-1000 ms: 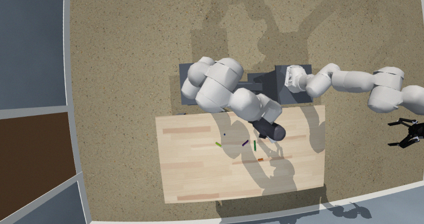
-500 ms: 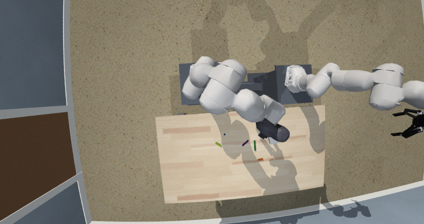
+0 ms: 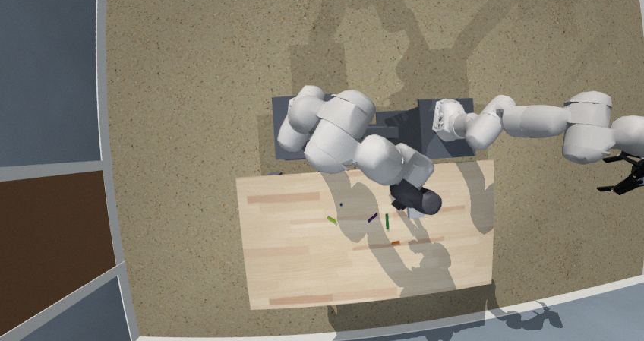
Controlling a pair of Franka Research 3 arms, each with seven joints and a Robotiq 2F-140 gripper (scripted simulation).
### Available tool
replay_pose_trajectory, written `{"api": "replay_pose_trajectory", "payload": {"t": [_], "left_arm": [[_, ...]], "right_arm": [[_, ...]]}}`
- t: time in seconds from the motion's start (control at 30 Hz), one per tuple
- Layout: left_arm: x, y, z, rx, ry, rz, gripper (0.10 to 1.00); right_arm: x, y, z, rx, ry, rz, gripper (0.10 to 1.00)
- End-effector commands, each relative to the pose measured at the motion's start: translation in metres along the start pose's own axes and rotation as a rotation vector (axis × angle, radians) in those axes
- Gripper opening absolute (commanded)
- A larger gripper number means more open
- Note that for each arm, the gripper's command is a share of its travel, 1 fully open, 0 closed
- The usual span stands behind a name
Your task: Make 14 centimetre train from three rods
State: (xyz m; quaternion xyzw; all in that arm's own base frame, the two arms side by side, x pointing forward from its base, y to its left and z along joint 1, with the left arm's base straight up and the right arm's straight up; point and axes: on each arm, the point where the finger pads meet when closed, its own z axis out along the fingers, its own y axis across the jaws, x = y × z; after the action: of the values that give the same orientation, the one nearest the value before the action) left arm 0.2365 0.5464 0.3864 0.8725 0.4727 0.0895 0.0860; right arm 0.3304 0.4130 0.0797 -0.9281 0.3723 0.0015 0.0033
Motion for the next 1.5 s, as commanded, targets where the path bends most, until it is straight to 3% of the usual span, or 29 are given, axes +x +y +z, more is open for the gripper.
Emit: {"api": "replay_pose_trajectory", "payload": {"t": [0.0,0.67,0.73,1.47], "left_arm": [[-0.008,-0.017,-0.005,0.022,-0.007,0.064,1.000],[-0.046,-0.096,-0.036,0.111,-0.027,0.117,1.000],[-0.046,-0.096,-0.036,0.111,-0.027,0.117,1.000],[-0.105,-0.177,-0.074,0.204,-0.077,0.169,1.000]], "right_arm": [[0.000,0.001,0.001,-0.004,0.005,0.041,1.000],[0.000,0.001,0.001,-0.004,0.005,0.041,1.000],[0.000,0.001,0.001,-0.004,0.005,0.041,1.000],[0.000,0.001,0.001,-0.004,0.005,0.041,1.000]]}}
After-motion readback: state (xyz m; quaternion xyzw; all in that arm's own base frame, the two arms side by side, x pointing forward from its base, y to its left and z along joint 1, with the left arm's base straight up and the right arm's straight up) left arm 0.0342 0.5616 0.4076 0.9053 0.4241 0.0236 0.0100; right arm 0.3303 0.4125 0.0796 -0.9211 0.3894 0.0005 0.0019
